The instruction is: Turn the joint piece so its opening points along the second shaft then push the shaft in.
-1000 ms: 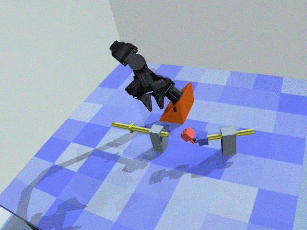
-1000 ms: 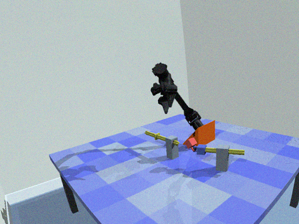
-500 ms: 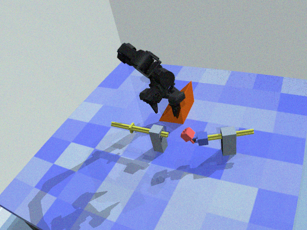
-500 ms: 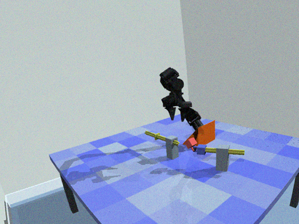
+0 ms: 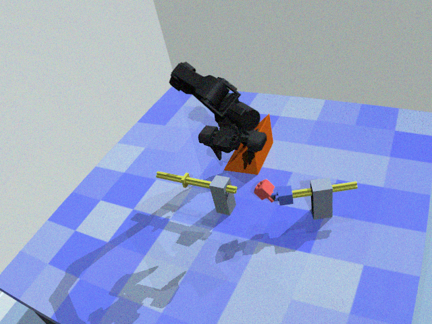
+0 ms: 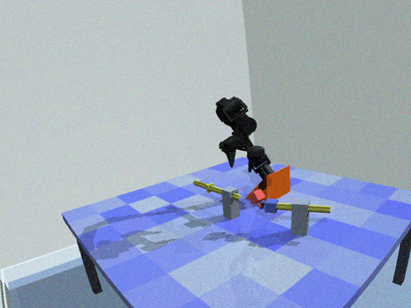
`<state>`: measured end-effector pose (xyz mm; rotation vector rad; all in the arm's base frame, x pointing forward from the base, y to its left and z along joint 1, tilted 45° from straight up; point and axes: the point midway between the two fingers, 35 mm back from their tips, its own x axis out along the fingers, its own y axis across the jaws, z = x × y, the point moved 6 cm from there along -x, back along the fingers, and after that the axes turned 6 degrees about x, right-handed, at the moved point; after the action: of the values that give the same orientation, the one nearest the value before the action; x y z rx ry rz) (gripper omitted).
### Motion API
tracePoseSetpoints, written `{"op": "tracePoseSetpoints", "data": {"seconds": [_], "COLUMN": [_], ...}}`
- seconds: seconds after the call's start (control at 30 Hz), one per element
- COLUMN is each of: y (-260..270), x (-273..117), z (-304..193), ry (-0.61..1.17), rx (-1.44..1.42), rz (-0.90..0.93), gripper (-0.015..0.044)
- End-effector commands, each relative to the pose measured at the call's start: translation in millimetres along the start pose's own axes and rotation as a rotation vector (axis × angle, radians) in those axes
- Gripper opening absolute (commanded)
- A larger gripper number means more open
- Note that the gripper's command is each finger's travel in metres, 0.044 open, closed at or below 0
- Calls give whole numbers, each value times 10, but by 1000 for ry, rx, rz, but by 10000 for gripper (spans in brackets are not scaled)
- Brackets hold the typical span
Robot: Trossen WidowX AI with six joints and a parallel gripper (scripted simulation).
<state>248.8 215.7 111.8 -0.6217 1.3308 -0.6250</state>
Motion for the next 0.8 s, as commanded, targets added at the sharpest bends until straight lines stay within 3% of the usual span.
{"op": "tracePoseSetpoints", "data": {"seconds": [0.0, 0.77], "y": [19, 108], "x": [47, 297], "z": [5, 33], "ry": [6, 73], "rx": [-100, -806], "rz": [-18, -72], "gripper": [440, 440]}}
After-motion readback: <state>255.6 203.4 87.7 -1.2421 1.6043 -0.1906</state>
